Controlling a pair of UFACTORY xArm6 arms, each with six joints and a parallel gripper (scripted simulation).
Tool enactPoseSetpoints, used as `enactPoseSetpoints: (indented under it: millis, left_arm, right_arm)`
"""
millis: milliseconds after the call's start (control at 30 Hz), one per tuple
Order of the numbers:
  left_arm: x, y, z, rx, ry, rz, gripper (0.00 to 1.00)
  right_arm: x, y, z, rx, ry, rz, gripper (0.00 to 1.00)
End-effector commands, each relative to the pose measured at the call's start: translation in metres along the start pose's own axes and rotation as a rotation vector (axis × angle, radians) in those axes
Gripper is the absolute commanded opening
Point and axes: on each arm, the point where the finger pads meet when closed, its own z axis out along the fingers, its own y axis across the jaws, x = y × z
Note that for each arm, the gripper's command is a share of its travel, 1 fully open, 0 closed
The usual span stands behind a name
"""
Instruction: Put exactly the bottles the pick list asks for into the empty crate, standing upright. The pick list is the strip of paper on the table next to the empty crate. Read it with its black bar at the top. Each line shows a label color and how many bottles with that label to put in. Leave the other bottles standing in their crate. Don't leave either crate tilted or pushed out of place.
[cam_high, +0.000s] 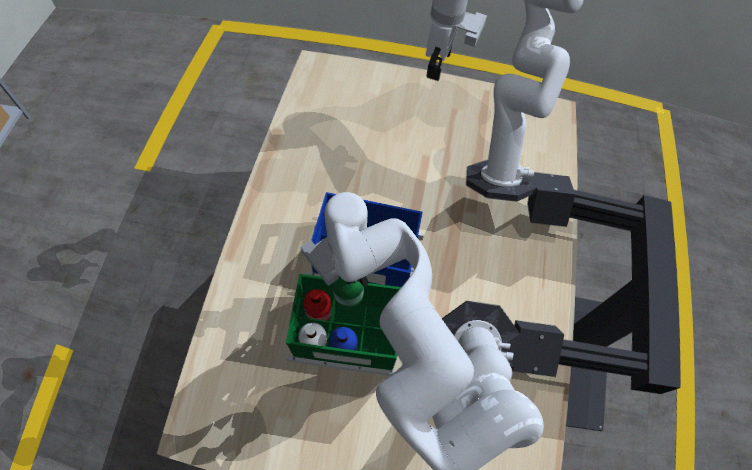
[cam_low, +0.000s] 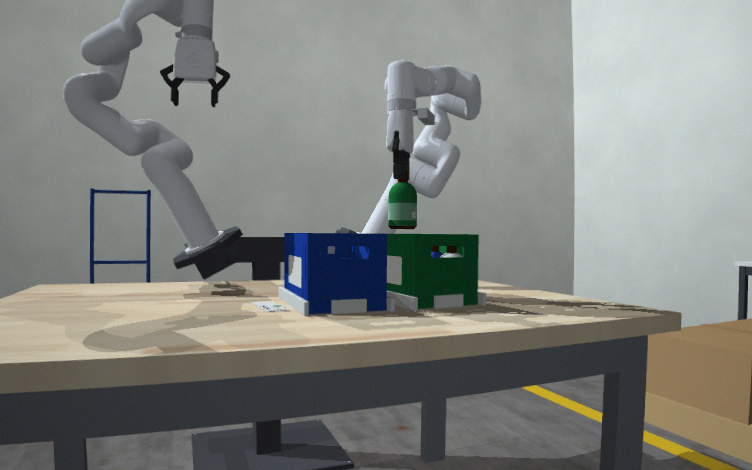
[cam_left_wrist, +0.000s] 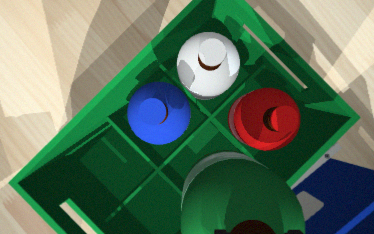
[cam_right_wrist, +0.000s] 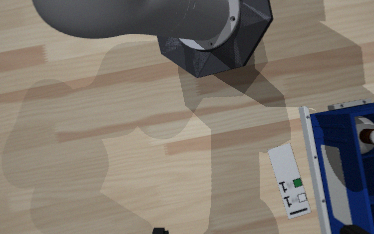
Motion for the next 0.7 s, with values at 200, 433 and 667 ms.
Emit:
enactPoseSetpoints:
  millis: [200, 433, 667]
  left_arm:
    - [-0.015, 0.014, -0.002, -0.005, 0.0, -0.001, 0.0]
    - [-0.023, 0.021, -0.002, -0.005, 0.0, -0.001, 0.0]
    - [-0.034, 0.03, -0.002, -0.005, 0.0, -0.001, 0.0]
  right_arm:
    - [0.0, 0.0, -0.001, -0.002, -0.001, 0.001, 1.0]
    - [0.0, 0.0, -0.001, -0.002, -0.001, 0.001, 1.0]
    - [0.0, 0.0, -0.001, -0.002, -0.001, 0.001, 1.0]
